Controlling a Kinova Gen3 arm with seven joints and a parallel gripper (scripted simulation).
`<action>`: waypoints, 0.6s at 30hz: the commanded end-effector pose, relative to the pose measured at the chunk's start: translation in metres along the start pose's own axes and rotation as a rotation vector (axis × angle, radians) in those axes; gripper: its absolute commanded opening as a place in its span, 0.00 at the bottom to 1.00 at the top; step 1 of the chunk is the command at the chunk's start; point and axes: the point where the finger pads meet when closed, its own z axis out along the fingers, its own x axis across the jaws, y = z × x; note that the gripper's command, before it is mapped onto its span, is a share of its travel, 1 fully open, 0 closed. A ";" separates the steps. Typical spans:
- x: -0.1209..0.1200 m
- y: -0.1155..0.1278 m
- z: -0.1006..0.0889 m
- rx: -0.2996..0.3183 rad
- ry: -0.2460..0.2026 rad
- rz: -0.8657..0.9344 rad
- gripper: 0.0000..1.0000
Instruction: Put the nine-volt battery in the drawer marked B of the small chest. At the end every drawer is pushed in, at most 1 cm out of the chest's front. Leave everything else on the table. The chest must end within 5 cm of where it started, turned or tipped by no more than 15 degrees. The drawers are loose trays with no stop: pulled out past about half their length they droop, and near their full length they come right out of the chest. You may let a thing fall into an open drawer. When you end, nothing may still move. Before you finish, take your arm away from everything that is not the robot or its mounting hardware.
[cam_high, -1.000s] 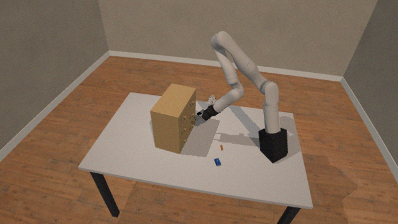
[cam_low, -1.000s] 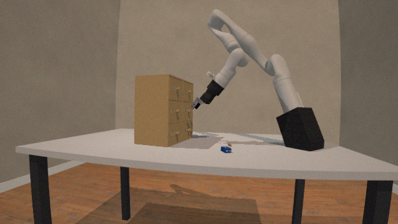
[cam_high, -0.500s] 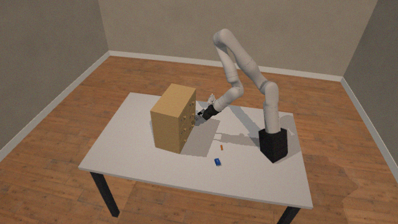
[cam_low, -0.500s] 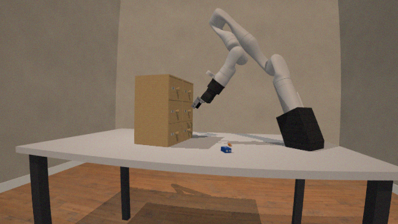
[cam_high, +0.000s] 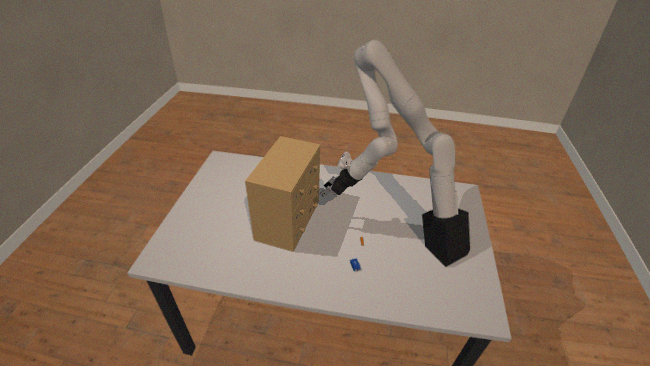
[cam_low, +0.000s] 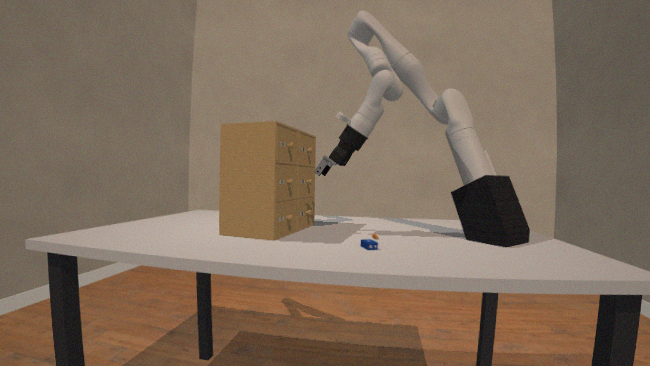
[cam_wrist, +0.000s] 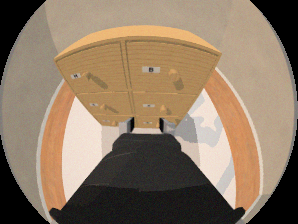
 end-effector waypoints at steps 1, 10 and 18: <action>0.000 -0.007 -0.004 0.002 -0.002 0.010 1.00; 0.000 -0.006 -0.012 -0.043 -0.002 0.010 1.00; 0.000 -0.006 -0.018 -0.074 -0.002 0.009 1.00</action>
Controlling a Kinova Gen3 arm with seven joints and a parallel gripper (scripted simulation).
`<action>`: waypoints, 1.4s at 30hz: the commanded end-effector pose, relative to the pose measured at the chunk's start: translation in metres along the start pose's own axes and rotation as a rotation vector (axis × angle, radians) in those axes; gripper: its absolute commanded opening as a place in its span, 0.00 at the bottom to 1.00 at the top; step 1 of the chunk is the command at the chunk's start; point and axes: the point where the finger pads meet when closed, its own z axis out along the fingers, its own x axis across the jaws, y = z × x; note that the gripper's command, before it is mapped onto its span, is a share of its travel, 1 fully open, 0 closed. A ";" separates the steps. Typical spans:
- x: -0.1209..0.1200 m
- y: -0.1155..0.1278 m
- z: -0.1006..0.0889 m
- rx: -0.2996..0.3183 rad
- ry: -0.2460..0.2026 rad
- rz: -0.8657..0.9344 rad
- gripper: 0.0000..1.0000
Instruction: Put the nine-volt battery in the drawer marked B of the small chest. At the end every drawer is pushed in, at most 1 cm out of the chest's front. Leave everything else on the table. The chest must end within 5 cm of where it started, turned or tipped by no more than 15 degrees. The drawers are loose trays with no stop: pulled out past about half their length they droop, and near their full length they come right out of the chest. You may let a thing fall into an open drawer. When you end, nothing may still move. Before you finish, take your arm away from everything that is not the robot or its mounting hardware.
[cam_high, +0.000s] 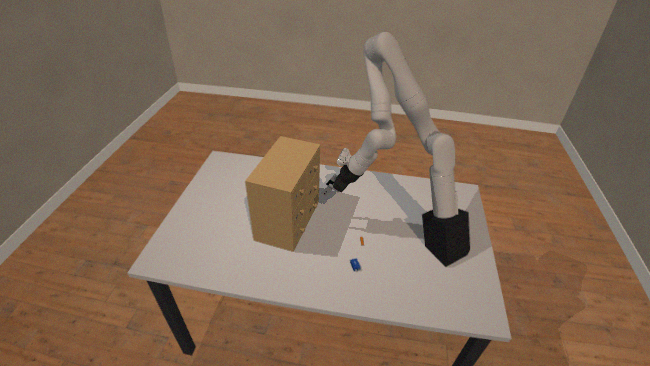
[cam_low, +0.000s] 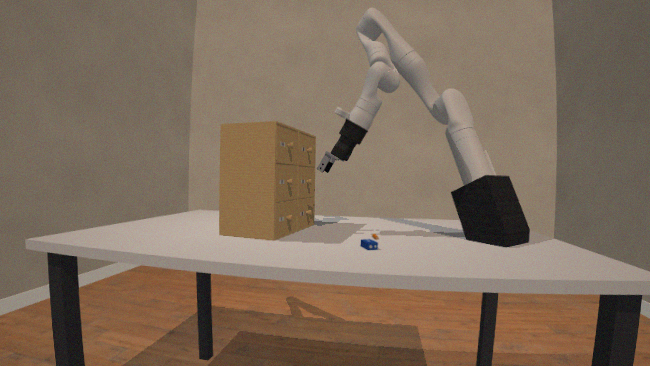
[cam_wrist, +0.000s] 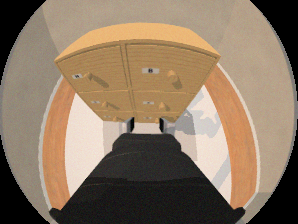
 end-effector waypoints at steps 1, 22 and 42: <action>-0.001 -0.007 -0.005 0.001 -0.006 0.011 1.00; 0.000 -0.005 -0.023 -0.102 -0.005 0.011 1.00; 0.000 -0.003 -0.041 -0.205 -0.005 0.010 1.00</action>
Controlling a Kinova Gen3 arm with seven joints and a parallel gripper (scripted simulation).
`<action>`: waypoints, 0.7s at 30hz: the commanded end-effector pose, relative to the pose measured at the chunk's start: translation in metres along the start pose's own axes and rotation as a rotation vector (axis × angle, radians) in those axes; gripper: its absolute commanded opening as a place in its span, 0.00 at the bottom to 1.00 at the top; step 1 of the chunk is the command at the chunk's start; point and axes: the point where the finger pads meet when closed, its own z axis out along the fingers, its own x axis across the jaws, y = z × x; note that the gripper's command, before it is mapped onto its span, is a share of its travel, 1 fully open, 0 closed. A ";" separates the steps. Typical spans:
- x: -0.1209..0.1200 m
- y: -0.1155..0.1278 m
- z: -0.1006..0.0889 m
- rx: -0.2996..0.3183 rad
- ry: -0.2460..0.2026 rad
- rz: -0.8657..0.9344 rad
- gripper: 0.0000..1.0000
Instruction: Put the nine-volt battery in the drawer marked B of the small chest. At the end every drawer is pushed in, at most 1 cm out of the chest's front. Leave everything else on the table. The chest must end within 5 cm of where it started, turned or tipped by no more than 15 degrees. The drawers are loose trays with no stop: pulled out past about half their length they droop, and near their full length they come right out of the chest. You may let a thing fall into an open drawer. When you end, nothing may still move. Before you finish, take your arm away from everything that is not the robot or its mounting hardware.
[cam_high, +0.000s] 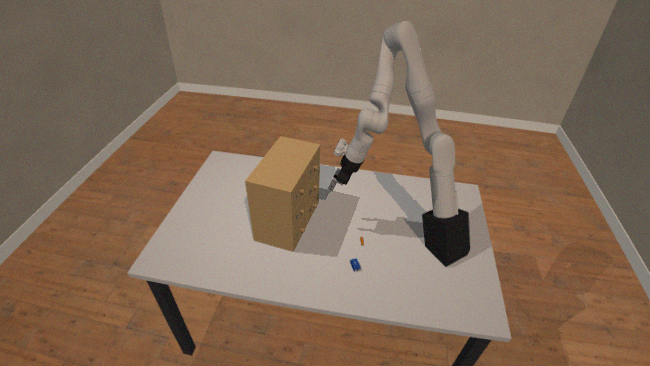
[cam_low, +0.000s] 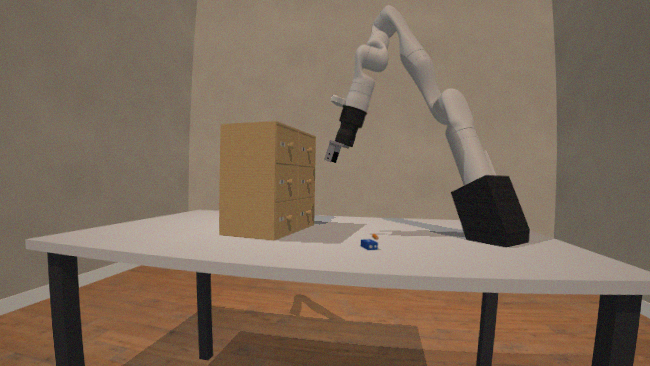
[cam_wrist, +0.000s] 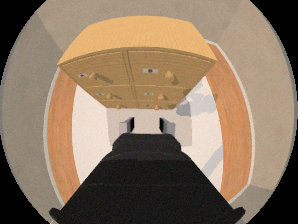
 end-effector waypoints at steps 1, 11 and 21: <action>0.001 -0.005 -0.005 -0.003 -0.003 0.011 1.00; 0.001 -0.002 -0.013 -0.052 -0.003 0.011 1.00; 0.001 0.000 -0.021 -0.101 -0.003 0.010 1.00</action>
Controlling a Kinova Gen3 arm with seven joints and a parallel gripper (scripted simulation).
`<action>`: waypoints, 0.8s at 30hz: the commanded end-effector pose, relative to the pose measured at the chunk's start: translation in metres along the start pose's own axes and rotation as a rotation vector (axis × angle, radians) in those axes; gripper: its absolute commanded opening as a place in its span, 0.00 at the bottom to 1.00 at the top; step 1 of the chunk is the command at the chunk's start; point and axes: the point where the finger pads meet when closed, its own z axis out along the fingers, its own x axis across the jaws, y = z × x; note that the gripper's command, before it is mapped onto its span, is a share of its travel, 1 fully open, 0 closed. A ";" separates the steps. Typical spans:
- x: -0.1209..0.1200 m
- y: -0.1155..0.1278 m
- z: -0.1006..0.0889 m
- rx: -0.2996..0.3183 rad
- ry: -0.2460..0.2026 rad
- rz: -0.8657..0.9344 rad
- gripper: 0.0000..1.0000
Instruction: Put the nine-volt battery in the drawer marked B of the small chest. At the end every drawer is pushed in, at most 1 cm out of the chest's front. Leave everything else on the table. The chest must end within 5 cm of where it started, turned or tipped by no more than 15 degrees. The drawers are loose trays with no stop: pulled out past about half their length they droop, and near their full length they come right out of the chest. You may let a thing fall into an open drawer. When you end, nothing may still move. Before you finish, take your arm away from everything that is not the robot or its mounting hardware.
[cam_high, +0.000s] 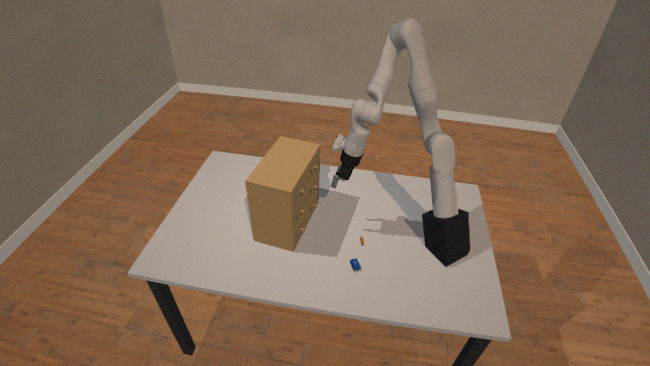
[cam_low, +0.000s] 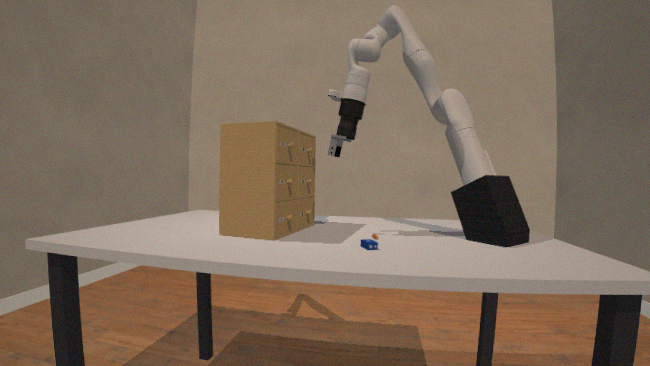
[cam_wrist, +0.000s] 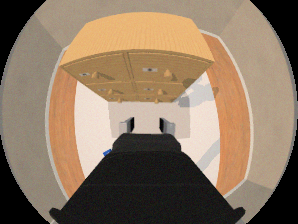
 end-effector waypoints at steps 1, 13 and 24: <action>0.000 -0.003 -0.003 -0.002 -0.002 0.006 1.00; 0.001 0.002 -0.015 -0.075 -0.002 0.006 1.00; 0.001 0.006 -0.022 -0.124 -0.002 0.005 1.00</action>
